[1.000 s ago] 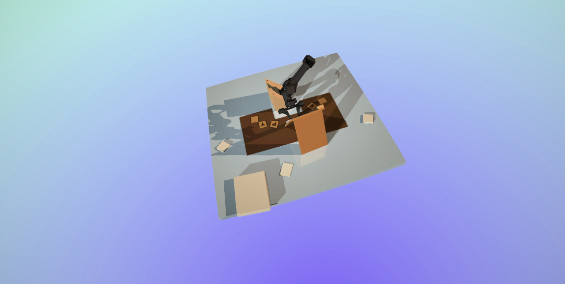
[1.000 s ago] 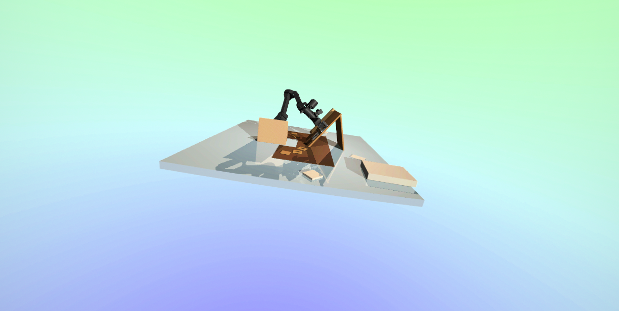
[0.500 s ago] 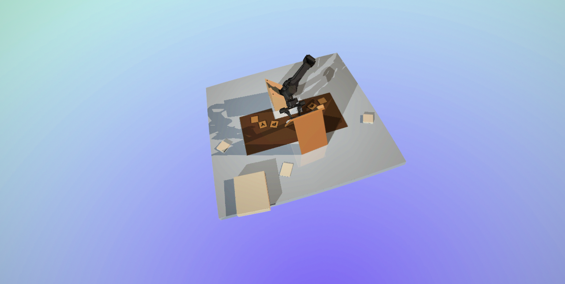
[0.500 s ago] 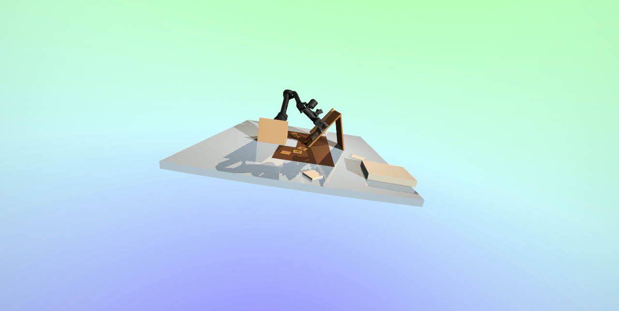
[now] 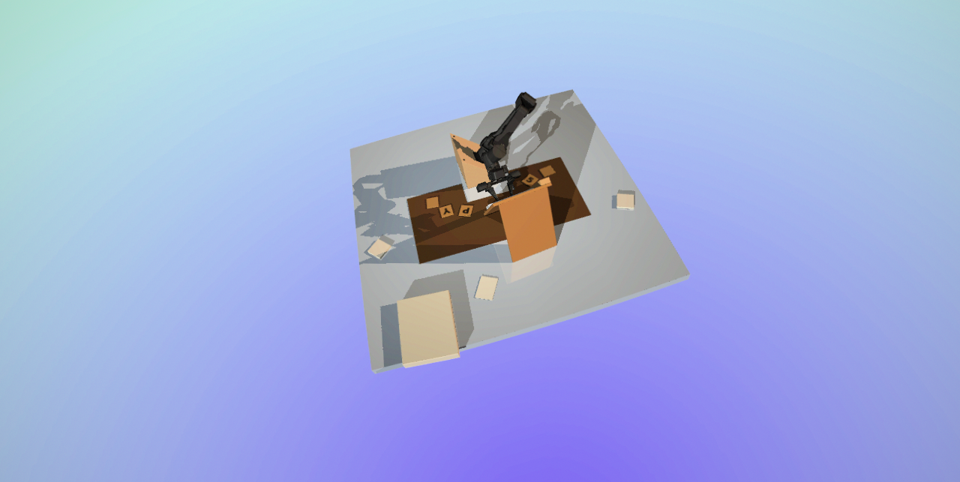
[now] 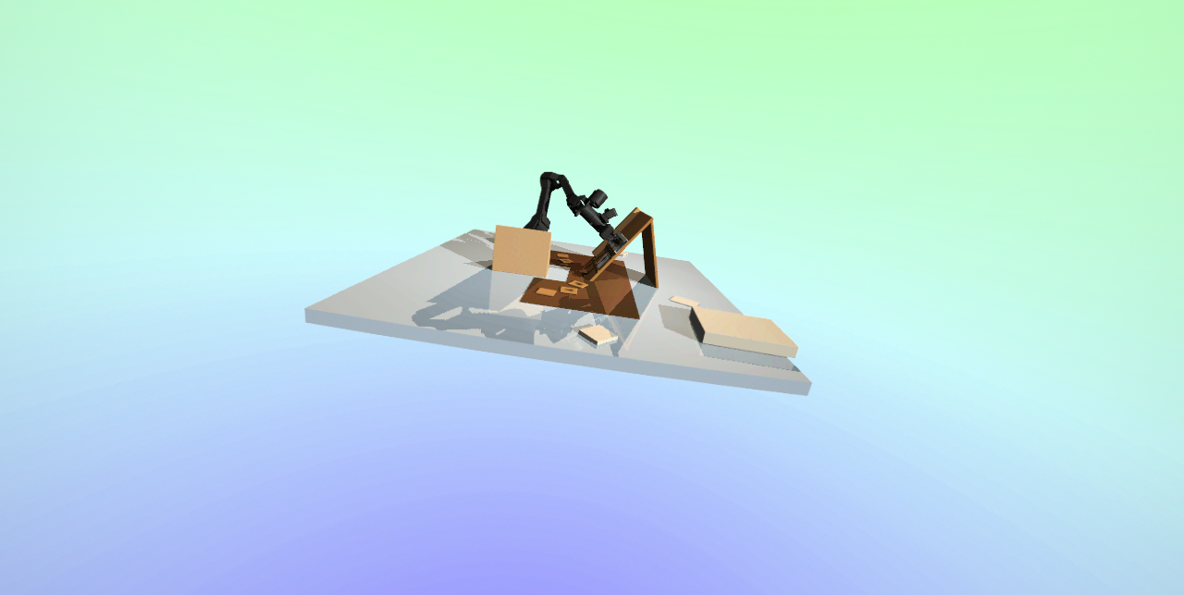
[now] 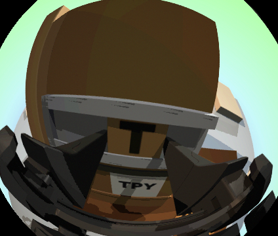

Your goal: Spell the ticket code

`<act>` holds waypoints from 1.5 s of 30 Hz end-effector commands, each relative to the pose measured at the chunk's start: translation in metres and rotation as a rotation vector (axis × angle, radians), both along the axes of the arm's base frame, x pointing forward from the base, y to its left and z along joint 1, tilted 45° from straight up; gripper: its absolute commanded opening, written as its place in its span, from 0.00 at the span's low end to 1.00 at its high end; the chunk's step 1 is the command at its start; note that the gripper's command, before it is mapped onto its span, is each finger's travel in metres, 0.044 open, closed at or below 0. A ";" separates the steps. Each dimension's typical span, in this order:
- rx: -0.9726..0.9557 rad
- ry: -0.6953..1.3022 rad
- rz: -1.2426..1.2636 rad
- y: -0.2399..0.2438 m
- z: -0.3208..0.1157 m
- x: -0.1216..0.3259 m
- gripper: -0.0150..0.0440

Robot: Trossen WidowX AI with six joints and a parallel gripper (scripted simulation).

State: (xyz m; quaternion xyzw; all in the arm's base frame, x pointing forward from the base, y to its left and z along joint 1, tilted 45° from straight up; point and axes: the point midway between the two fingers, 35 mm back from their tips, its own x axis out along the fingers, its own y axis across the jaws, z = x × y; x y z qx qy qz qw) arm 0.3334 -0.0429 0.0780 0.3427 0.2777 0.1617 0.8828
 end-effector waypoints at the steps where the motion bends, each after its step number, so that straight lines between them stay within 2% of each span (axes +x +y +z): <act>1: 0.000 0.002 -0.006 0.001 0.002 0.000 0.25; 45: 0.001 0.002 -0.006 0.018 0.018 -0.002 0.25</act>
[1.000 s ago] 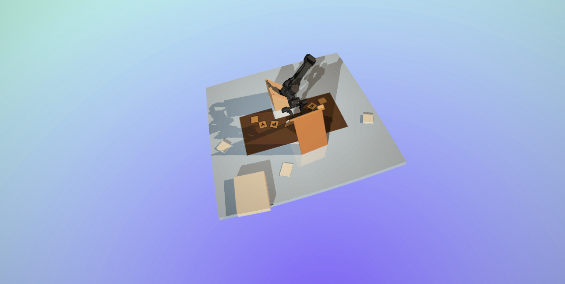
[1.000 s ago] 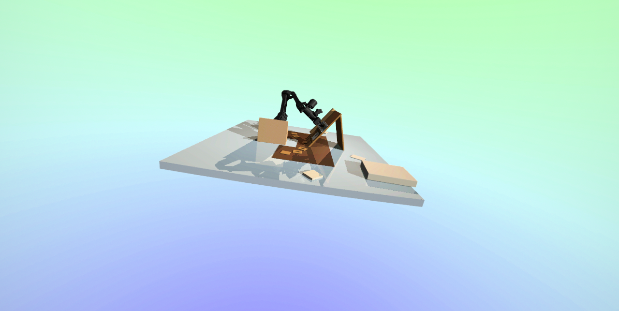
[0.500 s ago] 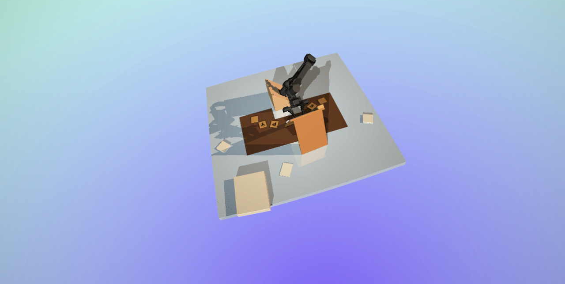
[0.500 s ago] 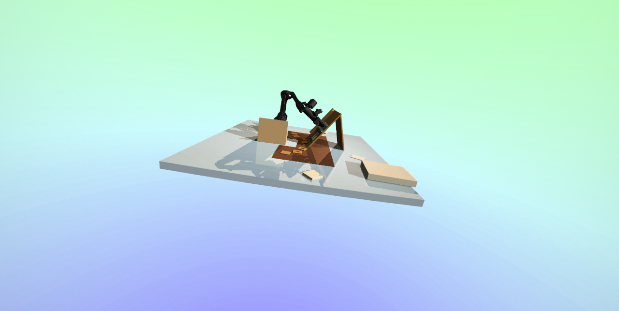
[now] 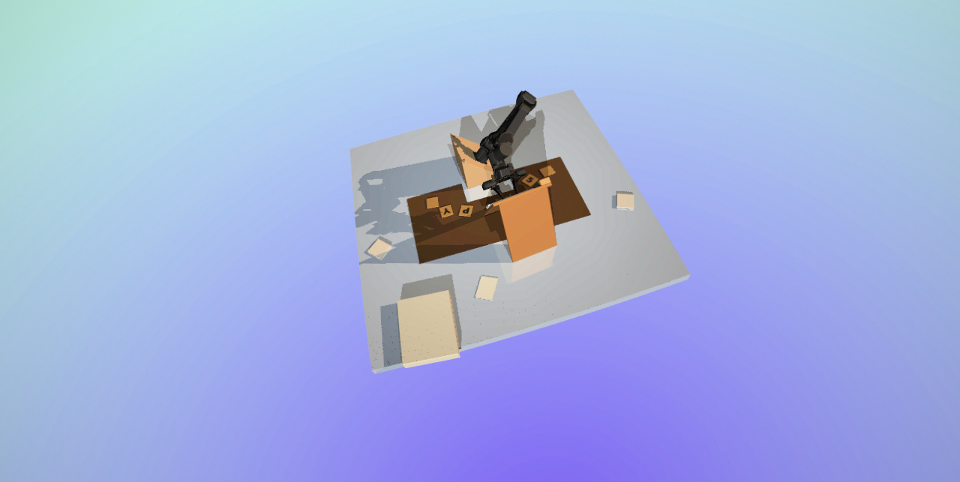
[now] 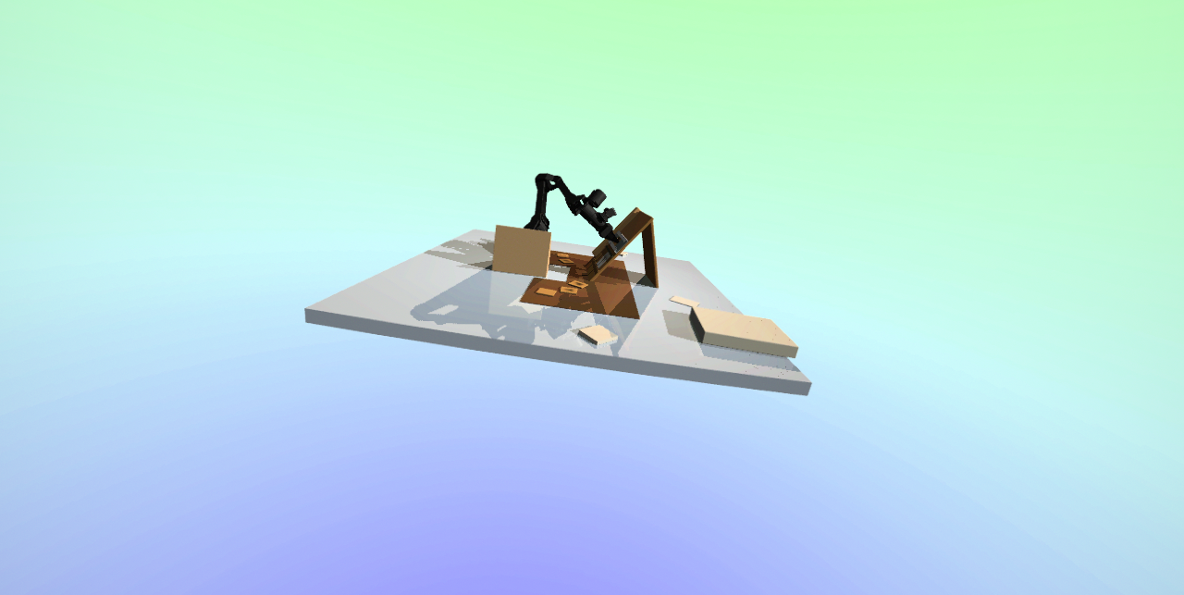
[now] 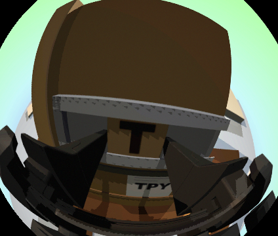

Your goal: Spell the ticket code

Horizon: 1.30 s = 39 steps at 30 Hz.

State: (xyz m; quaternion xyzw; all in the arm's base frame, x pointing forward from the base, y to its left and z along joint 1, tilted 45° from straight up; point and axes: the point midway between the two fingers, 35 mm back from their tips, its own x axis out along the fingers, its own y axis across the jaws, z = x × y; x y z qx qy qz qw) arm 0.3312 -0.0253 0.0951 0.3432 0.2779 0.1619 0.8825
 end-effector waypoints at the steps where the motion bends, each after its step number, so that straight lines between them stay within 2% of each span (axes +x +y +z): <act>1: 0.000 0.001 -0.006 0.001 0.002 0.000 0.25; 39: 0.001 0.002 -0.006 0.016 0.017 -0.002 0.25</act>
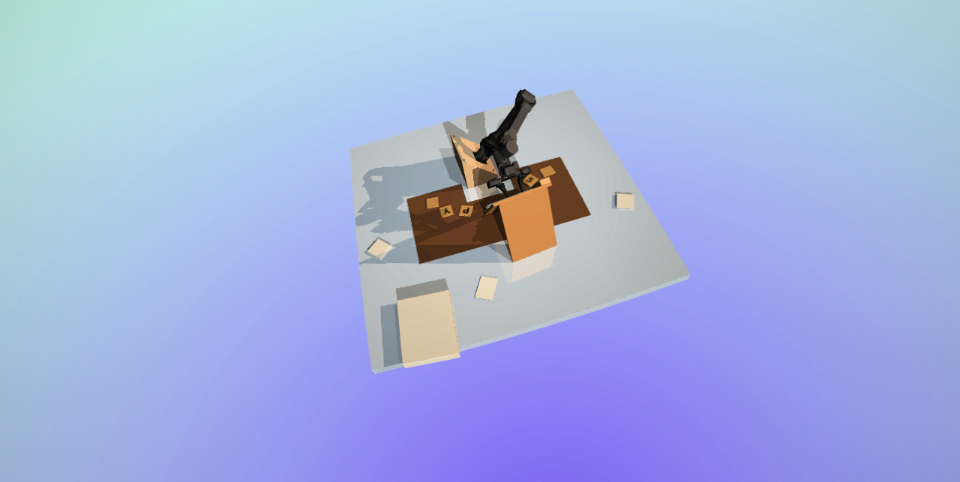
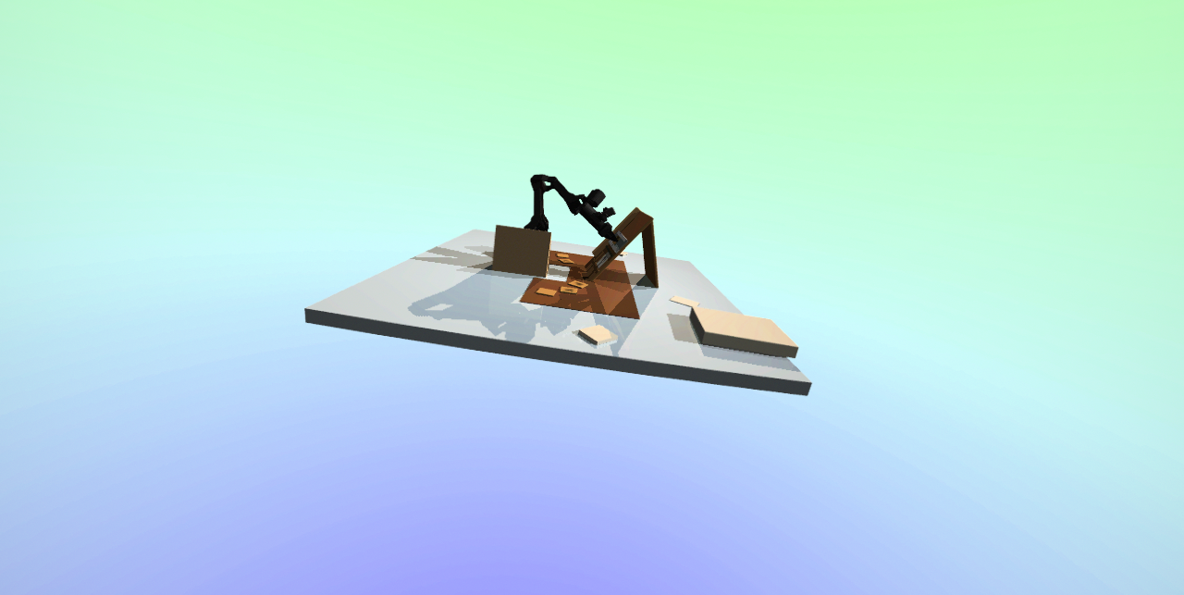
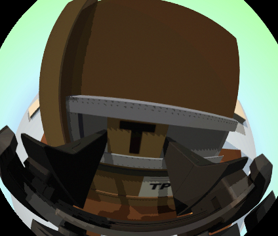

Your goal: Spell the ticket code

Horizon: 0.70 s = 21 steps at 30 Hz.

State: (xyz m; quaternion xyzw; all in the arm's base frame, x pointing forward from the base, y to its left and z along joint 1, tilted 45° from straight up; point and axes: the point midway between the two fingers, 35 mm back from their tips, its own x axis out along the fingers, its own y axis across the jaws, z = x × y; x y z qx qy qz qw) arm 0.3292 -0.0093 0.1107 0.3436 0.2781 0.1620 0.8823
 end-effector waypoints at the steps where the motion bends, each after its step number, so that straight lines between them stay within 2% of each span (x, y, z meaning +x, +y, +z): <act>1: 0.000 0.001 -0.006 0.001 0.002 0.000 0.25; 21: 0.001 0.001 -0.006 0.009 0.011 -0.001 0.25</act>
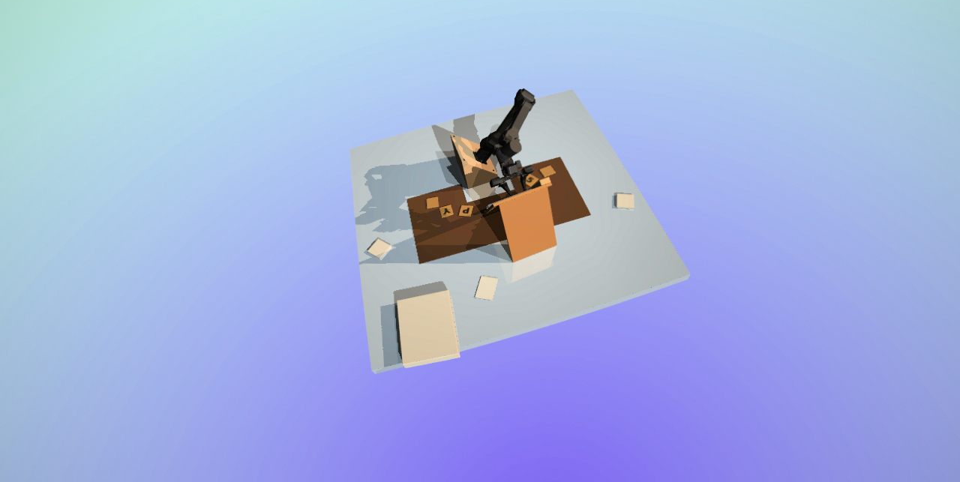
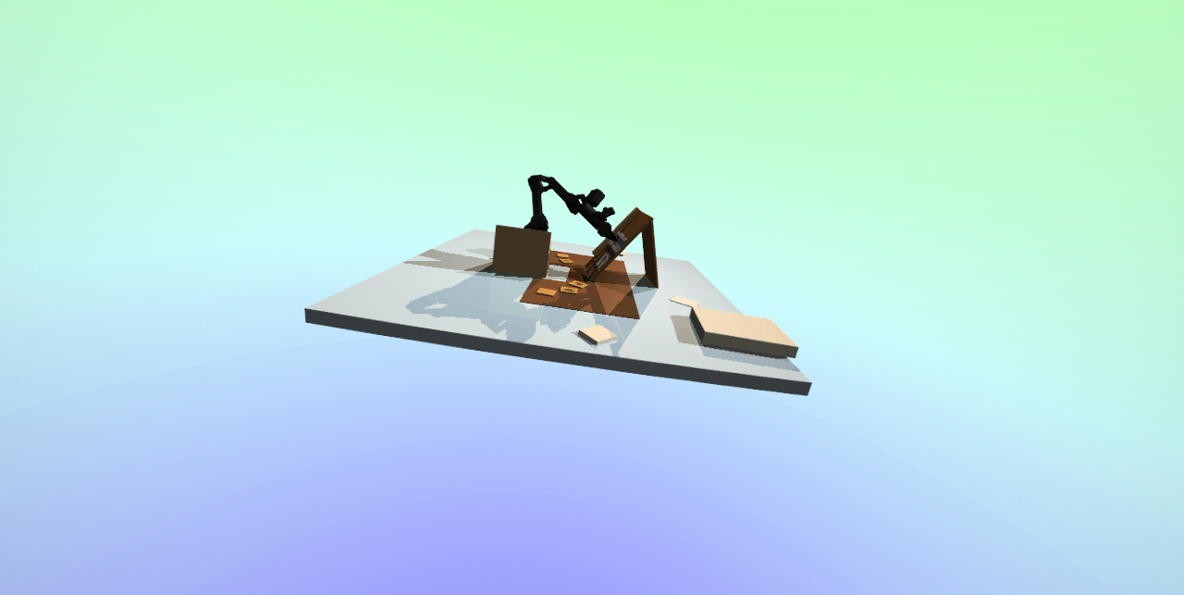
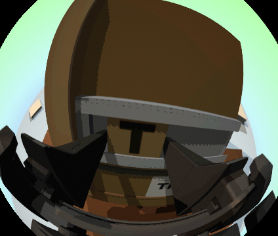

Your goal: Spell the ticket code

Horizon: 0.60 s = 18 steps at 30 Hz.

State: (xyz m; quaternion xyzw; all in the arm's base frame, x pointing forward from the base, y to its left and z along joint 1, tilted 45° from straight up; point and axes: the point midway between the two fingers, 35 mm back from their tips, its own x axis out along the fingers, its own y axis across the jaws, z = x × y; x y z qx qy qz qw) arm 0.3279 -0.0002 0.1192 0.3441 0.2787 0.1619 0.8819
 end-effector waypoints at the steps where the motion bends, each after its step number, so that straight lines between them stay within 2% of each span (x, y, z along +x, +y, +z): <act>1: 0.000 0.000 -0.006 0.001 0.002 0.000 0.25; 10: 0.000 0.000 -0.007 0.004 0.007 0.000 0.25; 18: 0.000 0.000 0.000 0.004 0.005 0.000 0.61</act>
